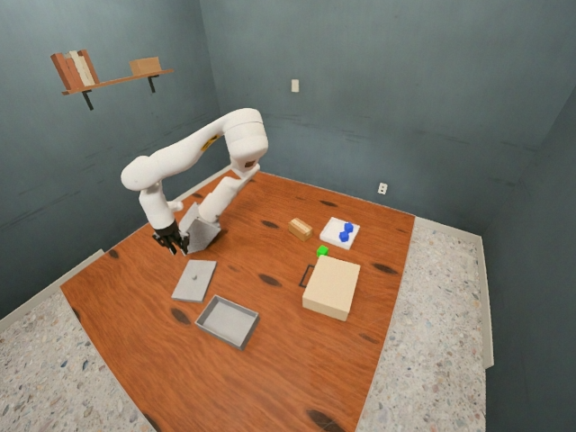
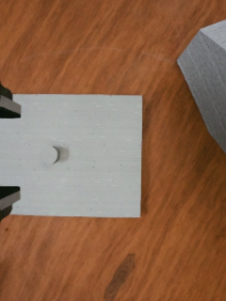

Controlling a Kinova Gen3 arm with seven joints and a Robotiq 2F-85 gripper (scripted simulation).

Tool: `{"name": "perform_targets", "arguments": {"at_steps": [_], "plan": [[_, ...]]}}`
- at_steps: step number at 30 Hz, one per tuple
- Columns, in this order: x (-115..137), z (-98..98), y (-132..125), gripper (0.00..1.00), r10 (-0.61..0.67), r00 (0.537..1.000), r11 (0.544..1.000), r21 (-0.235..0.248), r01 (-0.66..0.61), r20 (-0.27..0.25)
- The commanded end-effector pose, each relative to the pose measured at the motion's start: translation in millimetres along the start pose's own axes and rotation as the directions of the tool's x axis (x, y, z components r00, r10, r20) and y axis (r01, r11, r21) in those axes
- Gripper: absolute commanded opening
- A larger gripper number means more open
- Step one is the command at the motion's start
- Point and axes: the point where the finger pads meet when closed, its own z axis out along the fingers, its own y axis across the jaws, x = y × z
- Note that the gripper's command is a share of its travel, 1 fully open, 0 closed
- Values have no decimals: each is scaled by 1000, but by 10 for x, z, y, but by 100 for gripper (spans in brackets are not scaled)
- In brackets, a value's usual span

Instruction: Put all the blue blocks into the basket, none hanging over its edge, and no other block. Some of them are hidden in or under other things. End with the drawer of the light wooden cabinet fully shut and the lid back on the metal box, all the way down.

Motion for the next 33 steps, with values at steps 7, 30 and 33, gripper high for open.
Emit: {"name": "perform_targets", "arguments": {"at_steps": [7, 30, 33], "plan": [[1, 2, 5, 48, 13, 1000, 1000, -5, -13, 4], [10, 48, 11, 48, 14, 1000, 1000, -7, -14, 3], [14, 93, 13, 48, 15, 1000, 1000, -8, -15, 3]]}}
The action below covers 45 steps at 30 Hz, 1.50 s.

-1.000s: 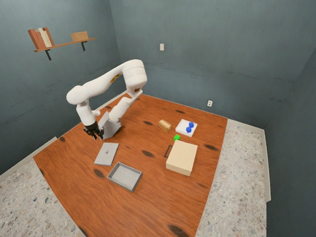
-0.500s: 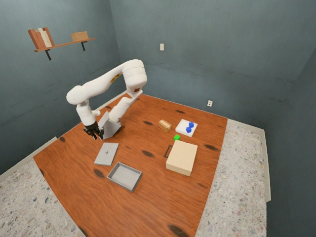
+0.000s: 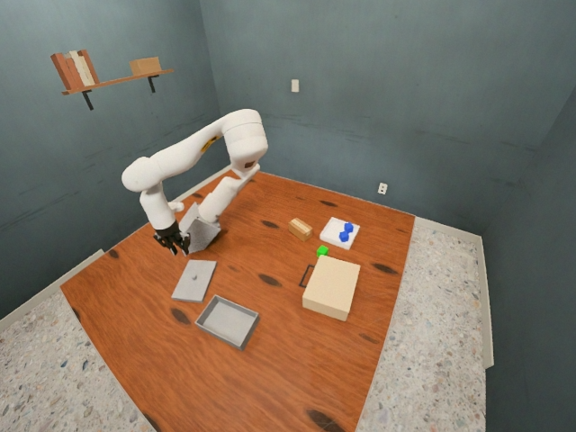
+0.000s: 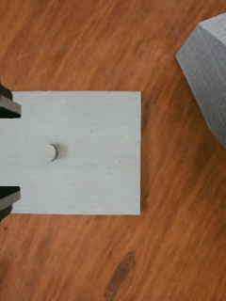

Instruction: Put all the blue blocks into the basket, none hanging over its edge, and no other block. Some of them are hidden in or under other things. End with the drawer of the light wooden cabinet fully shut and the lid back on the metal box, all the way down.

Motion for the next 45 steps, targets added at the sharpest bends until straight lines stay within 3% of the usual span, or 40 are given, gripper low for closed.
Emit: {"name": "perform_targets", "arguments": {"at_steps": [1, 8, 34, 45], "plan": [[0, 70, -2, 48, 3, 1000, 1000, 0, -3, 1], [5, 191, 2, 48, 4, 1000, 1000, -1, -4, 0], [-23, 1006, -1, 48, 1, 1000, 1000, 0, -1, 2], [-33, 1150, -3, 48, 0, 1000, 1000, 0, 0, 3]]}}
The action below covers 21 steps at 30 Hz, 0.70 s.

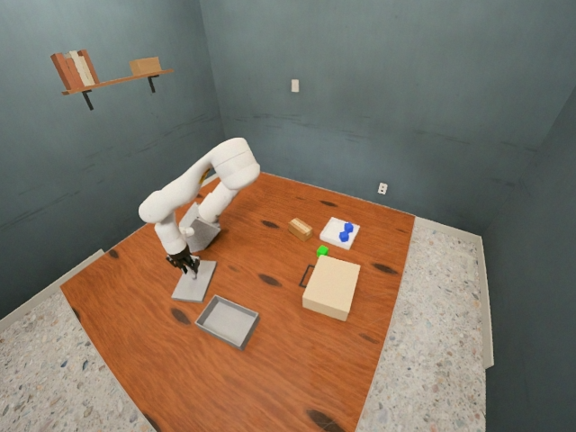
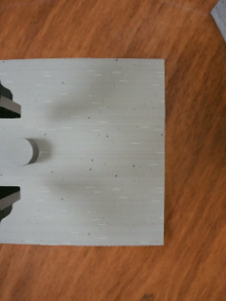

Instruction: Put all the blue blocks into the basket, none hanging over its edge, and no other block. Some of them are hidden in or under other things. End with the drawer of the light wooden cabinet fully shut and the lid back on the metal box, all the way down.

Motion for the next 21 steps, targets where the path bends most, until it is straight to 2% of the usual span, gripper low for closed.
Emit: {"name": "perform_targets", "arguments": {"at_steps": [1, 21], "plan": [[9, 55, -14, 48, -2, 1000, 1000, 4, 2, -1], [15, 71, -11, 48, -1, 1000, 1000, 4, 1, -2]]}}
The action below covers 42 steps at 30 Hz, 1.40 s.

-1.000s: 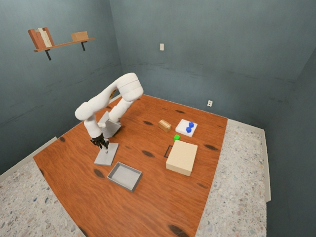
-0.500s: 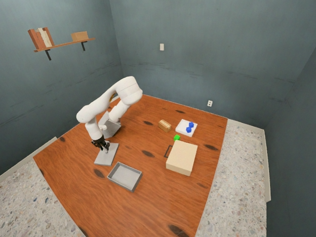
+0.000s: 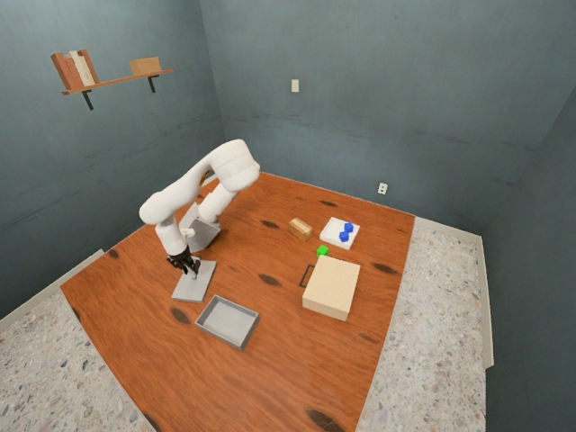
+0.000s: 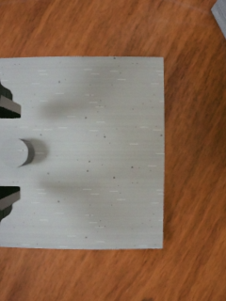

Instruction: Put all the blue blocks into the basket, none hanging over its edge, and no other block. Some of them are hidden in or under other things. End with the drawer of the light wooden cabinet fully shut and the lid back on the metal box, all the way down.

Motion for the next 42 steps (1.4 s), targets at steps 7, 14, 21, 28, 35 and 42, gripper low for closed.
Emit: {"name": "perform_targets", "arguments": {"at_steps": [7, 14, 21, 28, 35, 42], "plan": [[6, 14, -2, 48, -3, 1000, 1000, 4, 3, 2], [5, 14, -2, 48, -3, 1000, 1000, 4, 3, 3], [6, 16, -2, 48, -3, 1000, 1000, 4, 3, 3], [6, 30, -2, 48, -3, 1000, 1000, 4, 3, 3], [7, 65, -1, 48, -3, 1000, 1000, 4, 3, 2], [7, 100, -1, 48, -3, 1000, 1000, 4, 3, 2]]}}
